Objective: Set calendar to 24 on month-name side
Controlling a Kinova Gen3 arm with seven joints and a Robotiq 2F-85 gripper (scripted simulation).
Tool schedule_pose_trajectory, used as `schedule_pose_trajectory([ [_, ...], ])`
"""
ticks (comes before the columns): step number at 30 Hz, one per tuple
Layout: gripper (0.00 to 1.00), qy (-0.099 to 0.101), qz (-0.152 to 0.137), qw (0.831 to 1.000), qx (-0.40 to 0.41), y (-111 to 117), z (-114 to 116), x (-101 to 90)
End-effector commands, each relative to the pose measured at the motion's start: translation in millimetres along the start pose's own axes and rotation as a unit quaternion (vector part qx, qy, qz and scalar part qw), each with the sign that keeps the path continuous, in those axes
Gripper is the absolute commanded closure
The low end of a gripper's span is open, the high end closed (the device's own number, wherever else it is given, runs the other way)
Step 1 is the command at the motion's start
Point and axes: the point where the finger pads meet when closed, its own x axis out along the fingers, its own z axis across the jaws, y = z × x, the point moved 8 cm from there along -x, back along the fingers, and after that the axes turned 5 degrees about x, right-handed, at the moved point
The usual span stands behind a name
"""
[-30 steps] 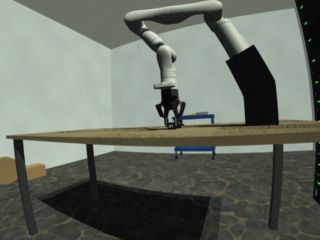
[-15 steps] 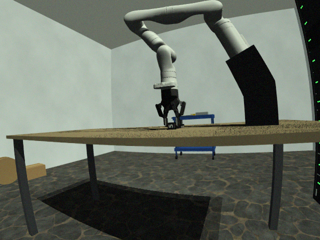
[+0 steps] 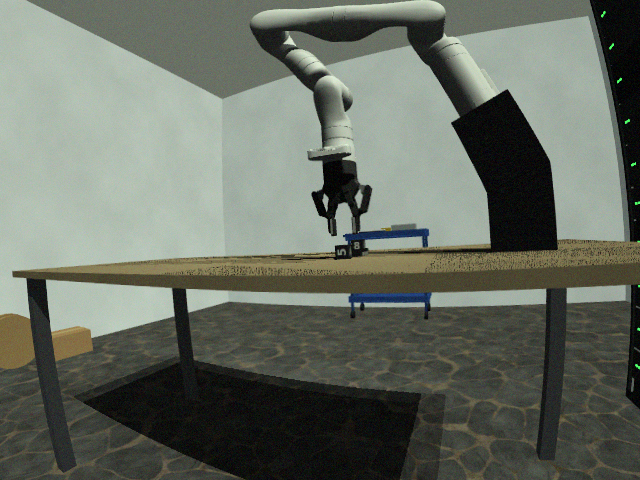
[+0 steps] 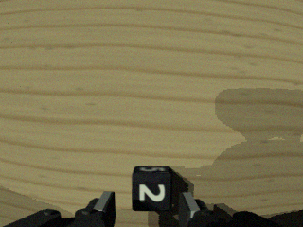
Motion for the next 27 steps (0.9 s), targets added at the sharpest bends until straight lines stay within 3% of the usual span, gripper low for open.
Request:
schedule_pose_trajectory([
  [1, 0.54, -0.002, 0.000, 1.000, -0.001, 1, 3, -16.3],
  [9, 0.54, -0.002, 0.000, 1.000, -0.001, 1, 2, -48.6],
  [17, 0.54, -0.003, 0.000, 1.000, -0.001, 1, 4, -52.8],
  [18, 0.00, -0.003, 0.000, 1.000, -0.001, 1, 4, -52.8],
  [27, 0.00, -0.002, 0.000, 1.000, -0.001, 1, 3, -52.0],
])
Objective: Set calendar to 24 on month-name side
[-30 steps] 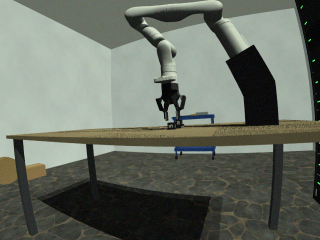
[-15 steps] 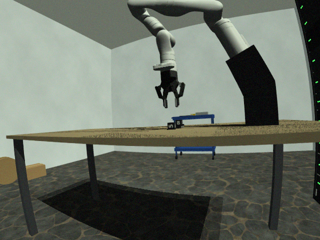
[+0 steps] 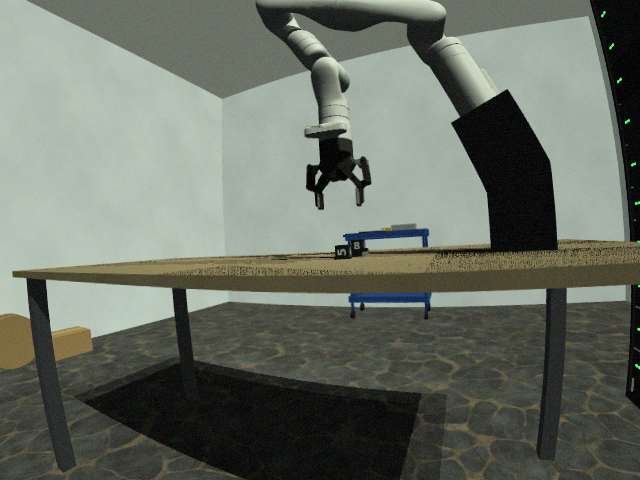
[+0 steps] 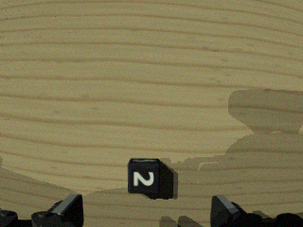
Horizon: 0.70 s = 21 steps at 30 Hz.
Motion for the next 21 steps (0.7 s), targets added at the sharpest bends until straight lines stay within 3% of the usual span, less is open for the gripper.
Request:
schedule_pose_trajectory([
  [1, 0.00, 0.004, -0.002, 1.000, -0.002, -1, -2, -1.3],
  [13, 0.00, 0.004, -0.002, 1.000, -0.002, -4, -1, -1.3],
  [15, 0.00, 0.004, -0.001, 1.000, -0.001, -13, 1, -1.2],
  [21, 0.00, 0.003, -0.002, 1.000, 0.003, -75, 9, 0.5],
])
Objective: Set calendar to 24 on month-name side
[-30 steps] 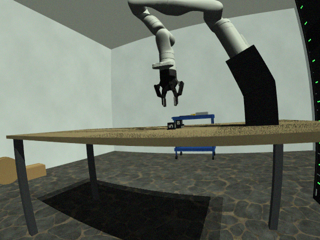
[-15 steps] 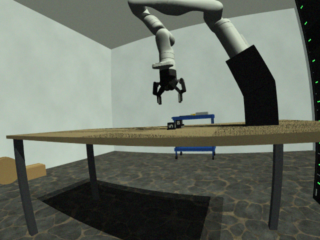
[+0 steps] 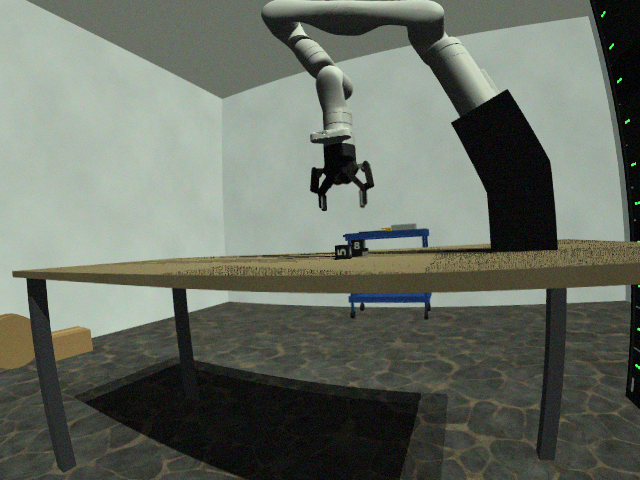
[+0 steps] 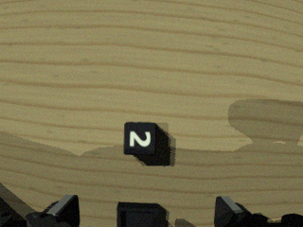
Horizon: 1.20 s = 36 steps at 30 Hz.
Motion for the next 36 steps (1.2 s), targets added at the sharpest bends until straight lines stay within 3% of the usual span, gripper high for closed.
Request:
schedule_pose_trajectory([
  [1, 0.00, 0.004, -0.004, 1.000, 0.014, -48, 1, -0.7],
  [3, 0.00, 0.004, -0.004, 1.000, 0.014, -48, 1, -0.7],
  [7, 0.00, 0.003, -0.005, 1.000, 0.014, -81, -1, -2.2],
  [11, 0.00, 0.003, -0.005, 1.000, 0.014, -88, -3, -2.8],
  [12, 0.54, 0.003, -0.005, 1.000, 0.014, -88, -3, -2.6],
  [36, 0.54, 0.004, -0.004, 1.000, 0.011, -86, -3, -2.2],
])
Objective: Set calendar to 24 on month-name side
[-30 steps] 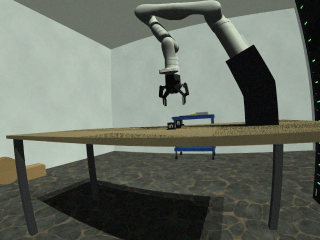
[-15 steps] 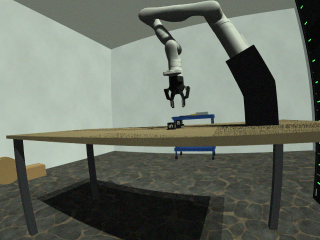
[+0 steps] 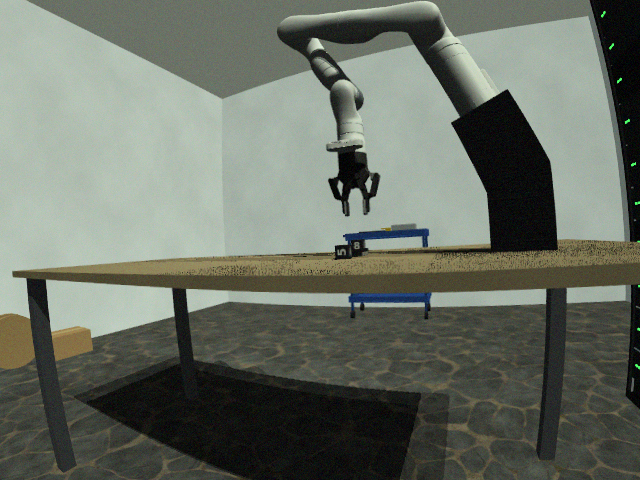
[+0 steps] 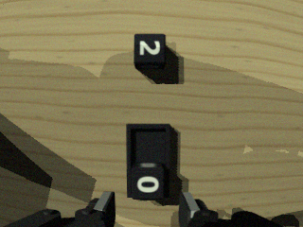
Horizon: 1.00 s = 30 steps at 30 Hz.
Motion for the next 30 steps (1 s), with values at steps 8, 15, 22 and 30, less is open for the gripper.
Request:
schedule_pose_trajectory([
  [8, 0.54, 0.002, 0.000, 1.000, -0.003, -1, 0, -0.4],
  [15, 0.54, 0.001, 0.000, 1.000, -0.003, -1, 1, 0.4],
  [22, 0.54, -0.001, 0.000, 1.000, -0.003, -1, 2, 2.8],
  [30, 0.54, -0.003, 0.000, 1.000, -0.003, -2, 3, 9.7],
])
